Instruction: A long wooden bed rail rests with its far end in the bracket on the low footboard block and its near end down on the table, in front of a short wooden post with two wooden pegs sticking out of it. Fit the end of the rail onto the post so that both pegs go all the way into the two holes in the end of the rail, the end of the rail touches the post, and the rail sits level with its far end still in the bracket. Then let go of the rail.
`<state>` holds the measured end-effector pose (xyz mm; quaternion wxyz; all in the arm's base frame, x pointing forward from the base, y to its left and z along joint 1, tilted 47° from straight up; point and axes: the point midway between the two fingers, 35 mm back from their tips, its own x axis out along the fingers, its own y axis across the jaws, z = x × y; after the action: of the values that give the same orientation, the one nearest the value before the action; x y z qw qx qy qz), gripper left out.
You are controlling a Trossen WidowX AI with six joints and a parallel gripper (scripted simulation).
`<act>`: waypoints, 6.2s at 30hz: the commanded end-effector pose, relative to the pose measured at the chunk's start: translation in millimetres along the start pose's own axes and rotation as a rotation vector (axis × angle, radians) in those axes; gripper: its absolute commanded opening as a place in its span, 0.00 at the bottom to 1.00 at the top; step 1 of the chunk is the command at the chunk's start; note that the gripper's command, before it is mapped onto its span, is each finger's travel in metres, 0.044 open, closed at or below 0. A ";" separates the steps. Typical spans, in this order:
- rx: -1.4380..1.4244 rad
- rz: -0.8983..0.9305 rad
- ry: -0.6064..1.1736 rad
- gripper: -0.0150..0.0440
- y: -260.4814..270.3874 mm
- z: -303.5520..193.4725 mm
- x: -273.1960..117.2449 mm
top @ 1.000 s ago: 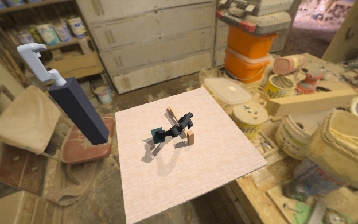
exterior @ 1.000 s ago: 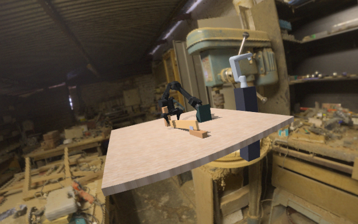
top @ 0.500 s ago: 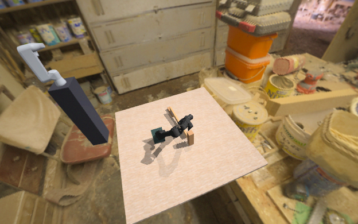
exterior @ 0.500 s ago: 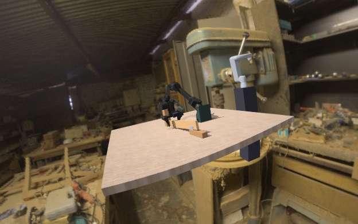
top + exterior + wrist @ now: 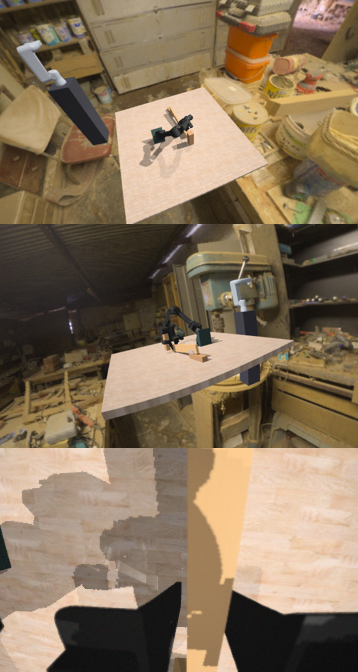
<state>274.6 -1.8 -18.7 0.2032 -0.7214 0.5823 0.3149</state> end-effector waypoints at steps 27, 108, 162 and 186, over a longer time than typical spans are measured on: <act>-0.006 -0.002 0.005 0.25 -0.2 0.3 -3.7; -0.006 -0.002 0.004 0.25 -1.9 0.6 -32.4; -0.006 -0.002 0.004 0.25 -0.9 -5.5 -32.4; -0.006 -0.002 0.005 0.25 -1.3 -12.9 -33.8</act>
<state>273.4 13.6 11.6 0.1990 -0.7221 0.5839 0.3132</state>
